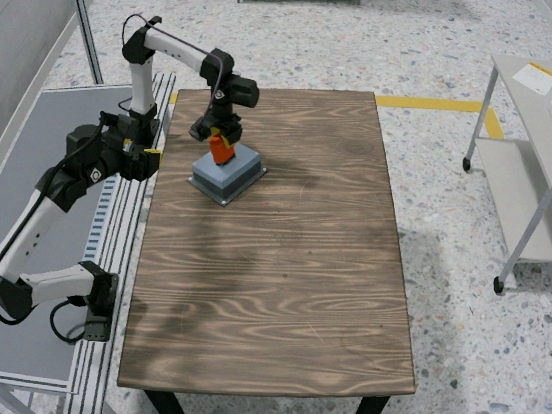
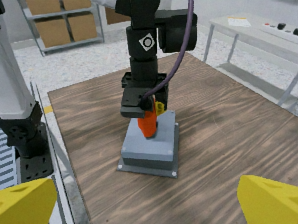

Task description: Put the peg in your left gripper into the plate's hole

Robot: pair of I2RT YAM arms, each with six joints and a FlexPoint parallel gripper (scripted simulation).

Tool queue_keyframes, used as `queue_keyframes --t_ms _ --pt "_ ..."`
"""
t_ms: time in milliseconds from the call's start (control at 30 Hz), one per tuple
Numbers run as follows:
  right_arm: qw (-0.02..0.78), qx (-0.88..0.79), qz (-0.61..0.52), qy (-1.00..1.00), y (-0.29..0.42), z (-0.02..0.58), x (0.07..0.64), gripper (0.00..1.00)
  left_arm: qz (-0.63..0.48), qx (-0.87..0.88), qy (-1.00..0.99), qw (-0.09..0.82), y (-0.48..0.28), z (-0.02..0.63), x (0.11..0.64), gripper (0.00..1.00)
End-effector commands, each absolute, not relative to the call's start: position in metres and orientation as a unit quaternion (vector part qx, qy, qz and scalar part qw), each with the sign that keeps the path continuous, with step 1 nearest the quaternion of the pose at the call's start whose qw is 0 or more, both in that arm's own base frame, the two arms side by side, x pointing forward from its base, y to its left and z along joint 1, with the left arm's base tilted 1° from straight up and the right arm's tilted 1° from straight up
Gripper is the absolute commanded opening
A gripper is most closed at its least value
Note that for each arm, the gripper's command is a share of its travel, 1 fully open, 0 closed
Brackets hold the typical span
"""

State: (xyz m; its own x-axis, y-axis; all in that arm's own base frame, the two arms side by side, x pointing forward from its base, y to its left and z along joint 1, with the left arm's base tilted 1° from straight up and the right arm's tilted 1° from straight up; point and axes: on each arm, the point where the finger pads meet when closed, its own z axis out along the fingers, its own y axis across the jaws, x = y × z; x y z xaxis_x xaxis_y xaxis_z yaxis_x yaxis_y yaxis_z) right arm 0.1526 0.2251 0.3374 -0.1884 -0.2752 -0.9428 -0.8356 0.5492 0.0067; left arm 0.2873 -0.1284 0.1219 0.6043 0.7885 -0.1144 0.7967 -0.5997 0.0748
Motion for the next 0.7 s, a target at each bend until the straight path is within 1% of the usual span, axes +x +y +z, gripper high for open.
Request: queue_keyframes --t_ms 0,67,133,367,667 --pt "0.496 -0.385 0.27 0.73 0.2243 0.3275 0.1529 1.0 -0.026 0.895 0.437 0.081 -0.1364 0.1317 0.2914 0.33" --pt "0.496 -0.385 0.27 0.73 0.2243 0.3275 0.1529 1.0 -0.027 0.895 0.439 0.074 -0.139 0.1304 0.2956 0.33" --pt "0.496 -0.385 0.27 0.73 0.2243 0.3275 0.1529 1.0 -0.024 0.896 0.435 0.089 -0.1404 0.1319 0.2987 0.33" --pt "0.496 -0.385 0.27 0.73 0.2243 0.3275 0.1529 1.0 -0.024 0.893 0.441 0.082 -0.1335 0.133 0.2959 0.33" --pt "0.496 -0.385 0.27 0.73 0.2243 0.3275 0.1529 1.0 -0.019 0.895 0.435 0.096 -0.1359 0.1339 0.2993 0.33"
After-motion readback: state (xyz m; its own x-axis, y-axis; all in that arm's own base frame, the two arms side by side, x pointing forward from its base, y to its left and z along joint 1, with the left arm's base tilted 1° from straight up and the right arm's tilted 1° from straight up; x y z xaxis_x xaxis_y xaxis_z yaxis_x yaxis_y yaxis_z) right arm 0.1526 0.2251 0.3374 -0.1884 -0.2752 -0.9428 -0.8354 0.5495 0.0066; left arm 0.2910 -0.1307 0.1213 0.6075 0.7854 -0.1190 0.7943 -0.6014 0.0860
